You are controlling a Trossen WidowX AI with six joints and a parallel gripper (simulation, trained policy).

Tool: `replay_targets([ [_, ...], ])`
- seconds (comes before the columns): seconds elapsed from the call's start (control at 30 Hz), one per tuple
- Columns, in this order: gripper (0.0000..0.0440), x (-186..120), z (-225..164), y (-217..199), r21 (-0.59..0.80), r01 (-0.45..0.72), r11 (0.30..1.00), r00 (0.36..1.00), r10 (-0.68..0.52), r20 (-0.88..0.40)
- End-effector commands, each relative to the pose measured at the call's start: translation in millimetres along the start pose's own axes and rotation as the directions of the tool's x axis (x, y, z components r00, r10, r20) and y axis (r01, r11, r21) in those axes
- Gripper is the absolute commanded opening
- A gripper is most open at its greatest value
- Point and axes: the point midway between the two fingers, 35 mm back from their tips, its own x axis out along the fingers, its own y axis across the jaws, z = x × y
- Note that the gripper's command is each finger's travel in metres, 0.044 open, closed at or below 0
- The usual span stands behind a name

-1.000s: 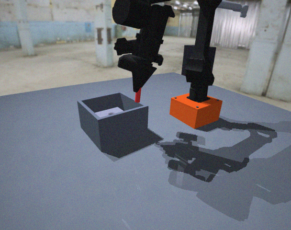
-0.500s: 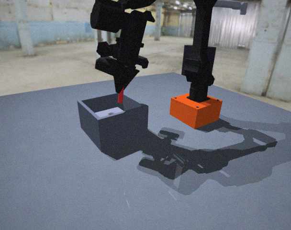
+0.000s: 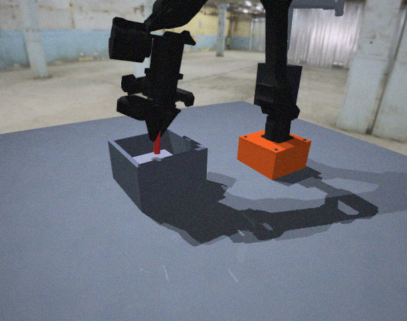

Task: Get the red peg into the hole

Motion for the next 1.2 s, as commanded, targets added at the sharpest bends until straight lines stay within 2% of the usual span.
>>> replay_targets([
  [0.0, 0.0015, 12, 2, 1, -0.004, 0.012, 1.000, 1.000, -0.012, -0.018],
  [0.07, 0.0046, 19, 2, 0, -0.011, 0.022, 1.000, 0.999, -0.022, -0.027],
  [0.2, 0.0141, 30, 3, -2, -0.033, 0.043, 0.999, 0.998, -0.044, -0.042],
  [0.27, 0.0162, 34, 4, -2, -0.046, 0.056, 0.997, 0.997, -0.058, -0.051],
  [0.47, 0.0314, 39, 19, 8, -0.058, 0.051, 0.997, 0.998, -0.054, -0.043],
  [0.67, 0.0437, 37, 36, 16, -0.073, 0.044, 0.996, 0.999, -0.046, -0.023],
  [1.17, 0.0440, 30, 82, 30, -0.048, -0.007, 0.999, 0.996, 0.011, 0.086],
])
